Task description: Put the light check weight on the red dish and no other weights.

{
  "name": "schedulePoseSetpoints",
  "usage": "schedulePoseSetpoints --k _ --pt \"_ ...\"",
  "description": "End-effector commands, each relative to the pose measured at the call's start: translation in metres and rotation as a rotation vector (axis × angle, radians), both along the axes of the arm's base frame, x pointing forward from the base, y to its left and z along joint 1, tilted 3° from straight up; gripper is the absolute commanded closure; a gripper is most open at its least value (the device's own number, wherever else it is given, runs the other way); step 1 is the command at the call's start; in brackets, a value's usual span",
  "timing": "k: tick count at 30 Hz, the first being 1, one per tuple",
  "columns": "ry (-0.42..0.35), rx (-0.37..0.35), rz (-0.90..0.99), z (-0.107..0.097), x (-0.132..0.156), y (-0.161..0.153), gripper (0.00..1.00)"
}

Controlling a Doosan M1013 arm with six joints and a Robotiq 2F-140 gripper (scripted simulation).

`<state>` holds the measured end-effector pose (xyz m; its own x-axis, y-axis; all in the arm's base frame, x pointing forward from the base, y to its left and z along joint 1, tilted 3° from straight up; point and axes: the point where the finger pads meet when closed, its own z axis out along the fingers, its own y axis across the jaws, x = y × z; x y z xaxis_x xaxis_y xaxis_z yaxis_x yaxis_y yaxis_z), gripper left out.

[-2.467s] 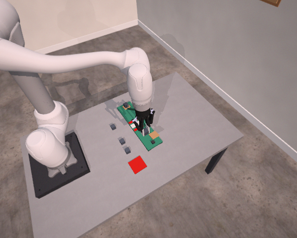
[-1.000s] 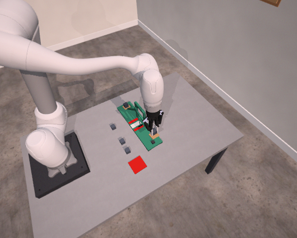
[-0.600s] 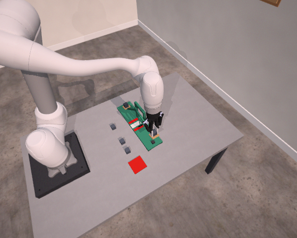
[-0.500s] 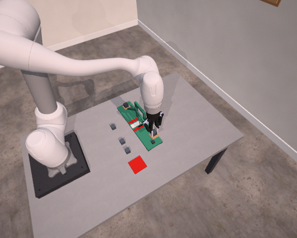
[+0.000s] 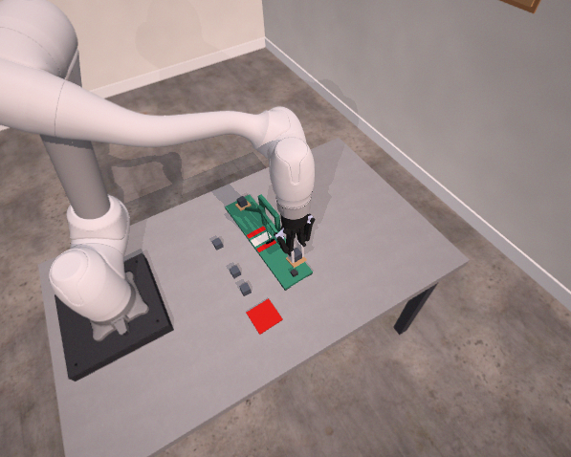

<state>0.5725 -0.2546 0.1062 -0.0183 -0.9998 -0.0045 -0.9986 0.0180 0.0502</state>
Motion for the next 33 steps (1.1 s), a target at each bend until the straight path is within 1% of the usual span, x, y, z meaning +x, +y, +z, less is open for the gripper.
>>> schedulePoseSetpoints --k 1,33 --pt "0.000 0.000 0.000 0.0001 0.0000 0.0000 0.76" --pt "0.000 0.000 0.000 -0.0027 -0.0001 0.0000 0.76"
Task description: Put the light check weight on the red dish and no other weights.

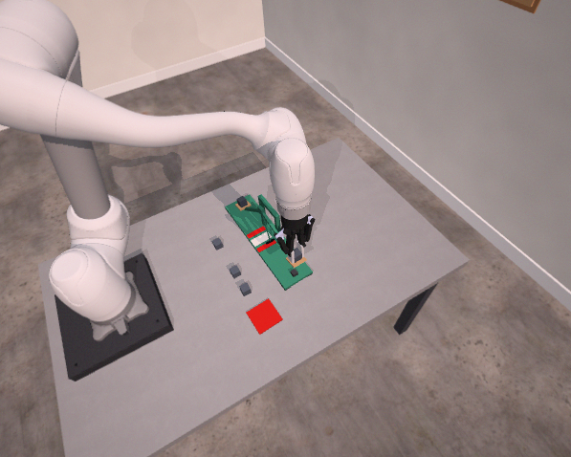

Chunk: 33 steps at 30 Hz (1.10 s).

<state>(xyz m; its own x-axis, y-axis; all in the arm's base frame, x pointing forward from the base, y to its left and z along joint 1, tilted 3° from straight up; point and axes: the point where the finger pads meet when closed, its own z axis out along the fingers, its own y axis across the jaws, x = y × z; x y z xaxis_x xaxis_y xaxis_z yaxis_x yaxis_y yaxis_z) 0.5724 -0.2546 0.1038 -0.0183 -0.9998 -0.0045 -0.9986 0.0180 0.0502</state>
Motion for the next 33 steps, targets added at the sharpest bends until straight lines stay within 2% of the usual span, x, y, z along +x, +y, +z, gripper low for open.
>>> schedulePoseSetpoints --k 1,33 --pt "0.000 0.000 0.000 0.000 0.000 0.000 0.76" --pt "0.000 0.000 0.000 -0.016 -0.001 0.003 0.76"
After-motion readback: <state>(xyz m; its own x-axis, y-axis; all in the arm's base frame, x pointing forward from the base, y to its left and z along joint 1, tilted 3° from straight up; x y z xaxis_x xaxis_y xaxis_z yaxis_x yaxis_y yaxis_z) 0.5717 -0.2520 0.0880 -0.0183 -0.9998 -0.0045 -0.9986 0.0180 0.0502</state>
